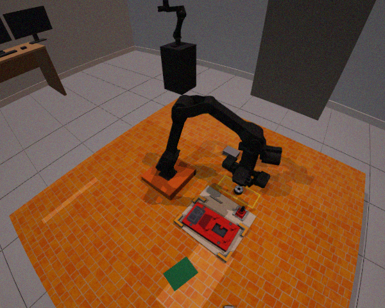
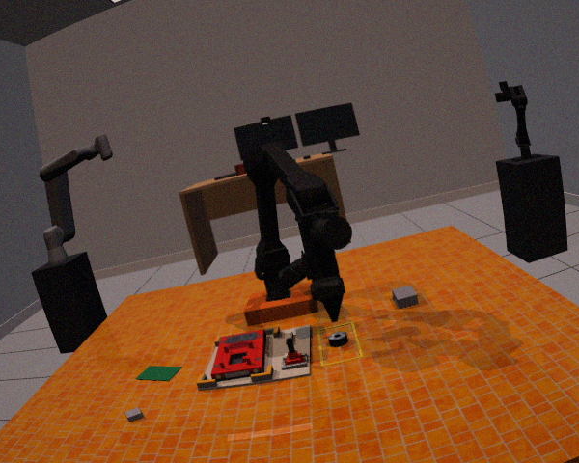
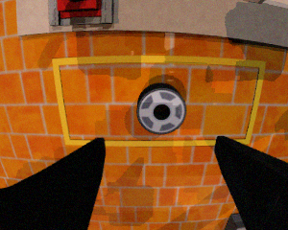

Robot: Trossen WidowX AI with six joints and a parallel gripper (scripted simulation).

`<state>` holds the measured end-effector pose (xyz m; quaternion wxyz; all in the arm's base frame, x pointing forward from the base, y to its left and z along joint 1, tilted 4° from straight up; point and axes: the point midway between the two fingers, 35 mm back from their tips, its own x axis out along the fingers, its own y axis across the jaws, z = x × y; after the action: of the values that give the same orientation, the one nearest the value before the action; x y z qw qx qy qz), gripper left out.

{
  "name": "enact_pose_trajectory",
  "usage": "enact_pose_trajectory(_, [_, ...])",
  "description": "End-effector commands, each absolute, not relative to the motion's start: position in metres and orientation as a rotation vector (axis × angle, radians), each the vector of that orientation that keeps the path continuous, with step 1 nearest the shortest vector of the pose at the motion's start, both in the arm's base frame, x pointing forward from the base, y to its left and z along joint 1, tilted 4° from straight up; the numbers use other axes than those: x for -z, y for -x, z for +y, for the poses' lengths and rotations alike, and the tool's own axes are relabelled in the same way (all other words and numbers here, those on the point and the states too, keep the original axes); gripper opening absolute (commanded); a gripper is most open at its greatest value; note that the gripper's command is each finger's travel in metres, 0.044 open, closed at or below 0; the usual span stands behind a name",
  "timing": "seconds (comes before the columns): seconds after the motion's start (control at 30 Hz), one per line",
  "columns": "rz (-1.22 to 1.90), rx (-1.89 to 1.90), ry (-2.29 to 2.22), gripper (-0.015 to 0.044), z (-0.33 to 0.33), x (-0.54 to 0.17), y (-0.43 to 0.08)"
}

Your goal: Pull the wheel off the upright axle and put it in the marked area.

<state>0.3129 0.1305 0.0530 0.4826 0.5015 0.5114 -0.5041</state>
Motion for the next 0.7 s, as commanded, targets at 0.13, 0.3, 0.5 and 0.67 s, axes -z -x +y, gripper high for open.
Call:
enact_pose_trajectory(0.13, [1.255, 1.242, -1.211, 0.0440, 0.115, -0.077, -0.280])
enact_pose_trajectory(0.3, [1.258, 1.245, -1.207, 0.0440, 0.101, -0.098, -0.248])
enact_pose_trajectory(0.5, [1.260, 1.246, -1.206, 0.0440, 0.094, -0.106, -0.232])
enact_pose_trajectory(0.67, [1.260, 1.246, -1.206, 0.0440, 0.094, -0.106, -0.232])
